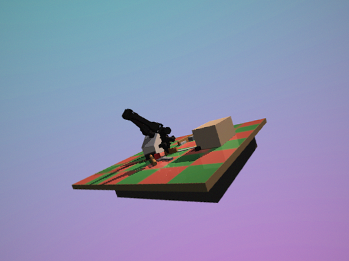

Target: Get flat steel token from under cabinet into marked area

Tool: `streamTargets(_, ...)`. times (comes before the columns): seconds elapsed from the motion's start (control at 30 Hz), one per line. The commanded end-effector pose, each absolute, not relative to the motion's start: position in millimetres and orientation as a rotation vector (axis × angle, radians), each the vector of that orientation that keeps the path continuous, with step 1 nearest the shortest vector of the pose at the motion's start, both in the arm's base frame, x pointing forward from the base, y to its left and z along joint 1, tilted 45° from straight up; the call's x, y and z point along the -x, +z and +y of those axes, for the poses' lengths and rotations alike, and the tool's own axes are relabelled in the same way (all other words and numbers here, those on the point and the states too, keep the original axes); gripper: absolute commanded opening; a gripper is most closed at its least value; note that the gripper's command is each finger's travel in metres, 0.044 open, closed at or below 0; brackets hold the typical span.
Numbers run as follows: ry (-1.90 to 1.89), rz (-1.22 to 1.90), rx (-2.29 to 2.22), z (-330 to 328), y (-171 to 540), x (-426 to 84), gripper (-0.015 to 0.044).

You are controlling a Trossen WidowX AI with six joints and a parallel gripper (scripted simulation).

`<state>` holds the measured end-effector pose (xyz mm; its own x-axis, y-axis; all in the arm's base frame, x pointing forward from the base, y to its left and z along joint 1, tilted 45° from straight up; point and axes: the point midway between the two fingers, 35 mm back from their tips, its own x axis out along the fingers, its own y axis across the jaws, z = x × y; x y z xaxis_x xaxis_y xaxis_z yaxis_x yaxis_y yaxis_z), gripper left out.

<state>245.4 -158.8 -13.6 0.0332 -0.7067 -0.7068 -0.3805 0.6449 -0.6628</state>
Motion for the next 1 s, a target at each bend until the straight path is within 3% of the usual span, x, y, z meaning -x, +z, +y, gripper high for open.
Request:
streamTargets(0.0, -0.316, 1.577, 0.927, -159.5, -11.6, -247.2, 0.0026)
streamTargets(0.23, -0.316, 1.582, 0.926, -159.2, -13.0, -245.6, 0.0200)
streamTargets(0.4, -0.316, 1.582, 0.926, -159.2, -13.0, -245.6, 0.0200)
streamTargets(0.5, -0.316, 1.573, 0.929, -159.2, -13.0, -245.7, 0.0270)
streamTargets(0.97, -0.318, 1.573, 0.927, -161.8, -14.4, -244.6, 0.0270)
